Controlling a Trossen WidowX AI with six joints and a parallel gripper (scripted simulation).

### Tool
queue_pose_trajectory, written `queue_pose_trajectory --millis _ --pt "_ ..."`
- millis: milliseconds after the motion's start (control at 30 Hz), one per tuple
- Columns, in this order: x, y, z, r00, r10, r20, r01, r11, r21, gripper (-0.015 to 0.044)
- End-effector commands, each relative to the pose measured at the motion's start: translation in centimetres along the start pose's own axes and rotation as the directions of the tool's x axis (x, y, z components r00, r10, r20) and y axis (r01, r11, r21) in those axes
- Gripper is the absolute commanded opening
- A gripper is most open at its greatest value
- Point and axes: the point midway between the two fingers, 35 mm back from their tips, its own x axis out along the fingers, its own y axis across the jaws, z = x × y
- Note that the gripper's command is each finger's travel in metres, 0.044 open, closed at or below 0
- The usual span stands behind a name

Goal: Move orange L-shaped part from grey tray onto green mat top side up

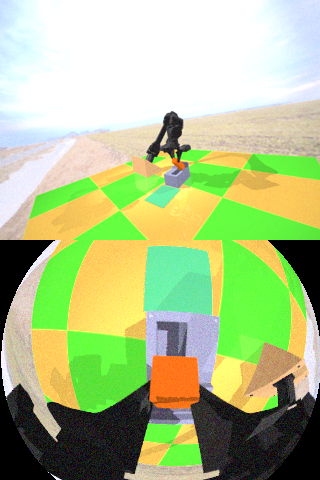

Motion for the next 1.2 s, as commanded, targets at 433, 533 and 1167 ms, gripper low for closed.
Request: queue_pose_trajectory --millis 433,533,1167 --pt "-2.7 0.0 -0.1 1.0 0.0 -0.002 0.0 1.0 -0.003 0.0" --pt "-3.2 0.0 -0.1 1.0 -0.001 -0.002 0.001 1.0 -0.003 0.0" --pt "-3.9 -0.1 1.9 1.0 -0.001 -0.001 0.001 1.0 -0.003 0.0"
